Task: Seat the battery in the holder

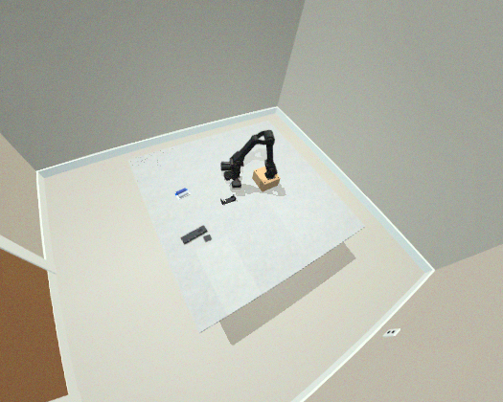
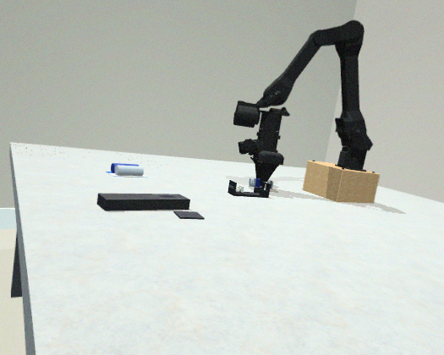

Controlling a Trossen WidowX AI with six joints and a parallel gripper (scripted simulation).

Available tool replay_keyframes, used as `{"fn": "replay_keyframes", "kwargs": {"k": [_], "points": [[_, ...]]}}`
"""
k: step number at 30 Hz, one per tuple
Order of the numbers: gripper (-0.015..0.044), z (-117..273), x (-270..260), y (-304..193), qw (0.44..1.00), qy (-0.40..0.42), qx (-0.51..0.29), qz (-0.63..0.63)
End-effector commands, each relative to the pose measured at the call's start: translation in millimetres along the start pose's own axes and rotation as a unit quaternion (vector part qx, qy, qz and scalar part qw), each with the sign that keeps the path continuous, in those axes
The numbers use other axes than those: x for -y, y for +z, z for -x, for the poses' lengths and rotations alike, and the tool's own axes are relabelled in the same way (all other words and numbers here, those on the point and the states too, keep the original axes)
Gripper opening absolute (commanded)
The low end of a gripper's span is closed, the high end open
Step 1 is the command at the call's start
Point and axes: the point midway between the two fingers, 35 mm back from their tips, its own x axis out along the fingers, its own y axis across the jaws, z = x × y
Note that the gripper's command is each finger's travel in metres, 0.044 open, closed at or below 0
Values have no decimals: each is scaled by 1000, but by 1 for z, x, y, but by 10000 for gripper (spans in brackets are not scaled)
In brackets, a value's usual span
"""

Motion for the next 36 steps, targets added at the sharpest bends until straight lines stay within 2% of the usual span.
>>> {"fn": "replay_keyframes", "kwargs": {"k": [1,2,7,11,16,23,28,36], "points": [[246,-6,0,-2,1000,1,-2,-2],[246,-6,0,-2,1000,1,-2,-2],[115,-6,0,-2,1000,1,-2,-2],[88,-6,0,-2,1000,1,-2,-2],[84,-5,0,-2,1000,1,-2,-2],[84,39,0,-1,1000,1,-2,-2],[84,45,-2,0,1000,1,-2,2],[84,55,-49,28,998,10,2,66]]}}
